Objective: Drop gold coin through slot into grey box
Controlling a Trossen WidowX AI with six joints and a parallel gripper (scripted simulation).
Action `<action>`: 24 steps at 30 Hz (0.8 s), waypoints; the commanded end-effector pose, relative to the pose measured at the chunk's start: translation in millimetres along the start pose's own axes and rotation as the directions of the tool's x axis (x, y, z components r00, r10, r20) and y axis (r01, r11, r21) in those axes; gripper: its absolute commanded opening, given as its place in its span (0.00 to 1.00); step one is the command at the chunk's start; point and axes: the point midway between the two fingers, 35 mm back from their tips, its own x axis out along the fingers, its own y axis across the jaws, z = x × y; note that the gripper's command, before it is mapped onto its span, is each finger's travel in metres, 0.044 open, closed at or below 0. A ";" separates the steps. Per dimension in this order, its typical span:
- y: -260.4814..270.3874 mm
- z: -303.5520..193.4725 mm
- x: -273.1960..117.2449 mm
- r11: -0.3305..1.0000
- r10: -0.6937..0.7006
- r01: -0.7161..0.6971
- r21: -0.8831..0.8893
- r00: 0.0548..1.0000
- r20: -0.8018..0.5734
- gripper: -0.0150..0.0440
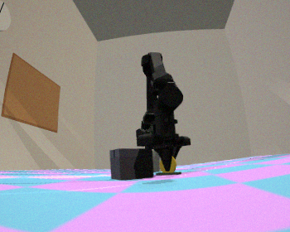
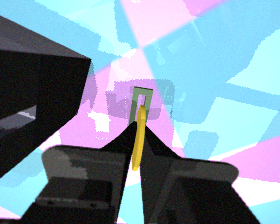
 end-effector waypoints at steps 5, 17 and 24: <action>0.2 0.2 0.0 1.000 0.002 -0.002 0.003 1.000 0.001 0.25; 3.0 -3.1 -26.4 1.000 0.002 -0.002 0.003 1.000 0.001 0.25; 3.6 -3.9 -43.4 1.000 0.002 -0.002 0.003 1.000 0.001 0.25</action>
